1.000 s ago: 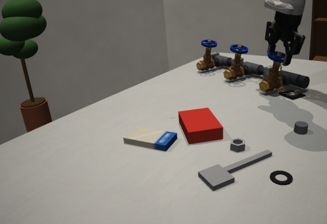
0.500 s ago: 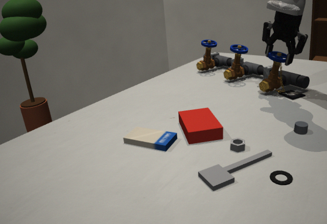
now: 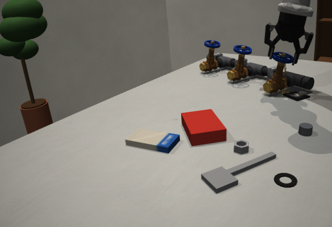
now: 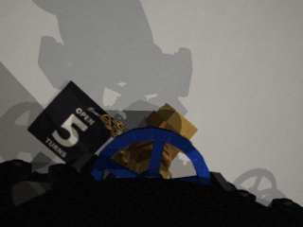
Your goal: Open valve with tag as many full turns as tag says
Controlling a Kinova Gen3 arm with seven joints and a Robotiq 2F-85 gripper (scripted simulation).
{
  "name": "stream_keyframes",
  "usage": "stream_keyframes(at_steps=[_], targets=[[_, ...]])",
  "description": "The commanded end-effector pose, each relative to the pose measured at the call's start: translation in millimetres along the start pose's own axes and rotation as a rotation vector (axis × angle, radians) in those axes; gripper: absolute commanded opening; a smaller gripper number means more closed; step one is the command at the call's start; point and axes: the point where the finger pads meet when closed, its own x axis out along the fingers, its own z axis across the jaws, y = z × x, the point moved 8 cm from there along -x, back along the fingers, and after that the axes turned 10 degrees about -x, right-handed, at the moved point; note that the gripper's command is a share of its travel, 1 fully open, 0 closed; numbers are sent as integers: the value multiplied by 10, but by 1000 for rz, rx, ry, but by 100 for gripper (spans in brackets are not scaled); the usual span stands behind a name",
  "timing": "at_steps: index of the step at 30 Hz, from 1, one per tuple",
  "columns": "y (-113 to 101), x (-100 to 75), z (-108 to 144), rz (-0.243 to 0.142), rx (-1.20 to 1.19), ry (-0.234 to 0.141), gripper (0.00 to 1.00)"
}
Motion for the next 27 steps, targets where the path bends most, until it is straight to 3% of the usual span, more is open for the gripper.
stream_keyframes(at_steps=[1,27], targets=[[3,0,5,-6,-124,4,71],[3,0,5,-4,-1041,6,71]])
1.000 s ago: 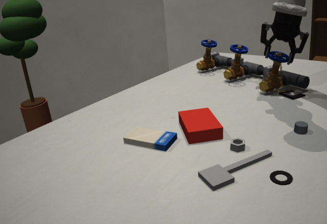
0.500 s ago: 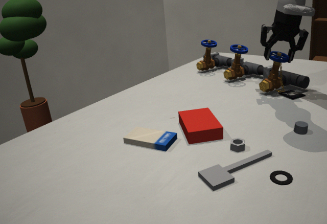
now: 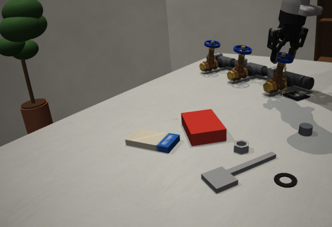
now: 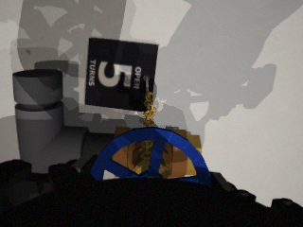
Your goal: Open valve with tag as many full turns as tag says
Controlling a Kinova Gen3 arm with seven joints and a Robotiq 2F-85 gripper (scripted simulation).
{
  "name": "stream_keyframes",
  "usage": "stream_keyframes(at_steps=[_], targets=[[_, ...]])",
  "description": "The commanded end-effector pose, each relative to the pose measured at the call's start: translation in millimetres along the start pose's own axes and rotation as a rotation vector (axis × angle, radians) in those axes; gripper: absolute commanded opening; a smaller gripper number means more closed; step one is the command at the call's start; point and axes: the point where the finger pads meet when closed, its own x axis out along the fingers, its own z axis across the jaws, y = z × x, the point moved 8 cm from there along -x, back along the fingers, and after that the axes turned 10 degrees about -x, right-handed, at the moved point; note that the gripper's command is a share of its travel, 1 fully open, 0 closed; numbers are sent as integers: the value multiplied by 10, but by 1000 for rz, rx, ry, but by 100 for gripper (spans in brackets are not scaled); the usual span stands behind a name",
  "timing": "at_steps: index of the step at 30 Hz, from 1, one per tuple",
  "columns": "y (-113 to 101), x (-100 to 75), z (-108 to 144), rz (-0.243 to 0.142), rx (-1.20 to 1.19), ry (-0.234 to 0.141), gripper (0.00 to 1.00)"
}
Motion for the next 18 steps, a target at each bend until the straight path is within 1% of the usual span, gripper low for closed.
stream_keyframes(at_steps=[1,2,4,18], targets=[[5,0,9,-9,-165,11,71],[5,0,9,-9,-202,12,71],[5,0,9,-9,-202,12,71],[6,0,9,-6,-668,14,71]])
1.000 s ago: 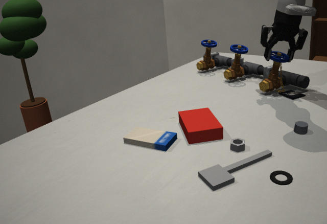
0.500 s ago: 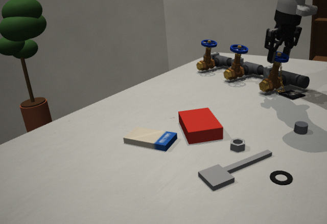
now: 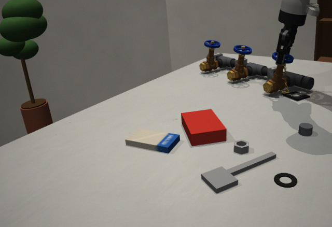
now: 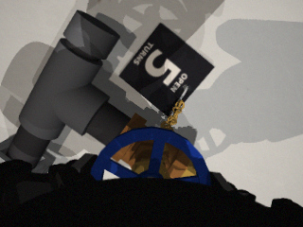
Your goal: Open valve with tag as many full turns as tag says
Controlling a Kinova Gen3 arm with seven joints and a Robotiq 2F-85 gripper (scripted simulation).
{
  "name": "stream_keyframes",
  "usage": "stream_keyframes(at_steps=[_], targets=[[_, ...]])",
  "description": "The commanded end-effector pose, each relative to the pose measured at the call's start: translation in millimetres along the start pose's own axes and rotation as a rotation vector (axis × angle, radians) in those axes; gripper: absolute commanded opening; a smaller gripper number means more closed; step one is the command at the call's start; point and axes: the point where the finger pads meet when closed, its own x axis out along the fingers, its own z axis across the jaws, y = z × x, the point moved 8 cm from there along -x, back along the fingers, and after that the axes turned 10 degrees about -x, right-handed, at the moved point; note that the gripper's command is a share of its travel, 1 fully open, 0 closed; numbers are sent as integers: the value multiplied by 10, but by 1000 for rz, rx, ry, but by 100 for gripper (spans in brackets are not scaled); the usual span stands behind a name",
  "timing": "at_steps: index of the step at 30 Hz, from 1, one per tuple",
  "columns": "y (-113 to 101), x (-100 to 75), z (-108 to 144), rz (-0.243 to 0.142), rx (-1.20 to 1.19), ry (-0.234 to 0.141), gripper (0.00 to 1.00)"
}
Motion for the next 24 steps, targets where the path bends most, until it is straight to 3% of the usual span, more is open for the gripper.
stream_keyframes(at_steps=[1,24], targets=[[4,0,13,-7,-128,17,71],[4,0,13,-3,-531,18,71]])
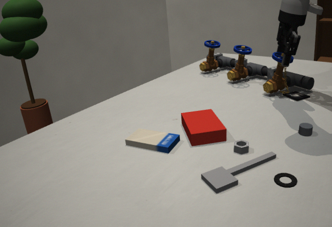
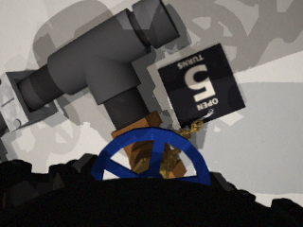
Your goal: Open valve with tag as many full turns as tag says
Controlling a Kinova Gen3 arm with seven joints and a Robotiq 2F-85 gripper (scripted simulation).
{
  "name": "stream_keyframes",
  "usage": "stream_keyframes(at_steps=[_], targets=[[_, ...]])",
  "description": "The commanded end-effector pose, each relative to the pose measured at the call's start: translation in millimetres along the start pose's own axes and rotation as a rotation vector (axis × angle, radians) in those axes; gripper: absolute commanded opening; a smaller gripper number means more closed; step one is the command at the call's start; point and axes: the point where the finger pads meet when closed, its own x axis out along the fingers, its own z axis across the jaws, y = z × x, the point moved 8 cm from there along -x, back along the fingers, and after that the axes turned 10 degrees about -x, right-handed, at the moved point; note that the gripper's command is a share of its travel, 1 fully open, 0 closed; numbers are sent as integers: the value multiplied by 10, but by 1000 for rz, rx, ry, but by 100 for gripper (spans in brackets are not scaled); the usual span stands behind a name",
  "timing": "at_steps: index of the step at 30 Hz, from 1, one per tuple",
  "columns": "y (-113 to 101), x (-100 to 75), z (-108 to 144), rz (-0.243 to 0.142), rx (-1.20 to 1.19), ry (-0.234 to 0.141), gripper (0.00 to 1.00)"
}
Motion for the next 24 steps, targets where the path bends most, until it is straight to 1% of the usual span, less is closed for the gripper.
stream_keyframes(at_steps=[1,11,24], targets=[[-1,0,14,0,-52,19,71],[-1,0,14,1,-141,19,71],[-1,0,14,1,-169,19,71]])
